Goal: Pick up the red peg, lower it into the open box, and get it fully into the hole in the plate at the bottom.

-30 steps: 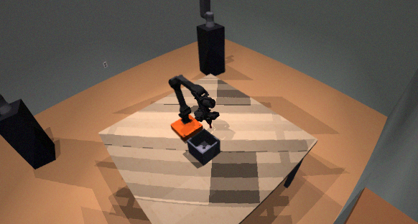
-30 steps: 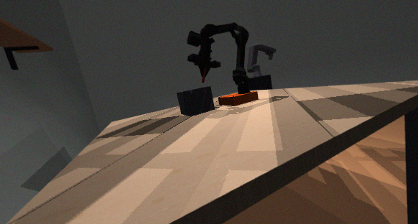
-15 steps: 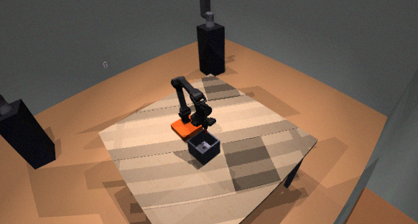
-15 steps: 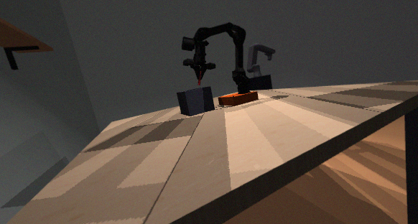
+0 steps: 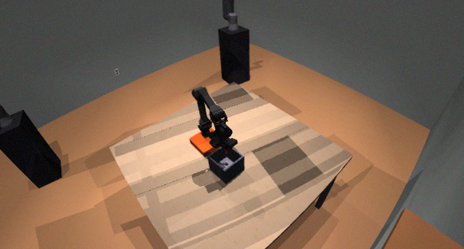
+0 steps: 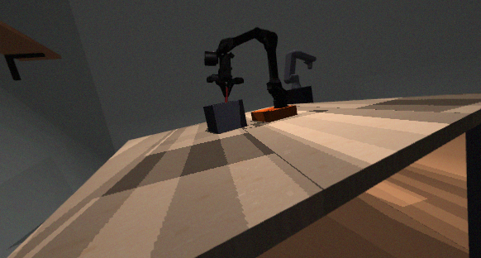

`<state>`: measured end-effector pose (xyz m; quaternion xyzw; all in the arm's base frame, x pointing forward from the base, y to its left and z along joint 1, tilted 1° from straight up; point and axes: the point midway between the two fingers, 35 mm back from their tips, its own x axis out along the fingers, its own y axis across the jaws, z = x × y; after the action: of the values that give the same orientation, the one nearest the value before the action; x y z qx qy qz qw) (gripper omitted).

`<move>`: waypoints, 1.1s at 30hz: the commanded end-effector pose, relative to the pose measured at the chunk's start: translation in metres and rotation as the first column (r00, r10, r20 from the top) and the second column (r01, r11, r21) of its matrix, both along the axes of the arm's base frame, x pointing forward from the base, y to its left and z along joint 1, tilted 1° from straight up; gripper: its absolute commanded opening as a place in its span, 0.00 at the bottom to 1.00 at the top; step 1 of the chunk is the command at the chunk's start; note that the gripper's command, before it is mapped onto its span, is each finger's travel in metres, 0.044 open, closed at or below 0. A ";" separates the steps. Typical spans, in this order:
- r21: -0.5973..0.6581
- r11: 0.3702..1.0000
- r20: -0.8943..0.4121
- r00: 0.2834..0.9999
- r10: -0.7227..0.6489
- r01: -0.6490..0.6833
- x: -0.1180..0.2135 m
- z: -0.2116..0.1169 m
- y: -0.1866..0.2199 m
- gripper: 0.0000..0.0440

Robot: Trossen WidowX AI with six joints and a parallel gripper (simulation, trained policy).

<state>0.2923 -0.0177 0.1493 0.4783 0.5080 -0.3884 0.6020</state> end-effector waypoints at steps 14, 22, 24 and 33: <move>0.037 0.999 -0.043 0.999 0.024 -0.022 0.016 -0.042 -0.013 0.00; 0.047 0.998 -0.054 0.997 0.050 -0.048 0.022 -0.063 -0.015 0.00; 0.048 0.997 -0.056 0.997 0.059 -0.057 0.024 -0.068 -0.016 0.00; 0.036 0.995 -0.085 0.992 0.091 -0.088 0.026 -0.088 -0.019 0.14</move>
<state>0.3193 -0.0360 0.0674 0.4545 0.5544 -0.3734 0.5888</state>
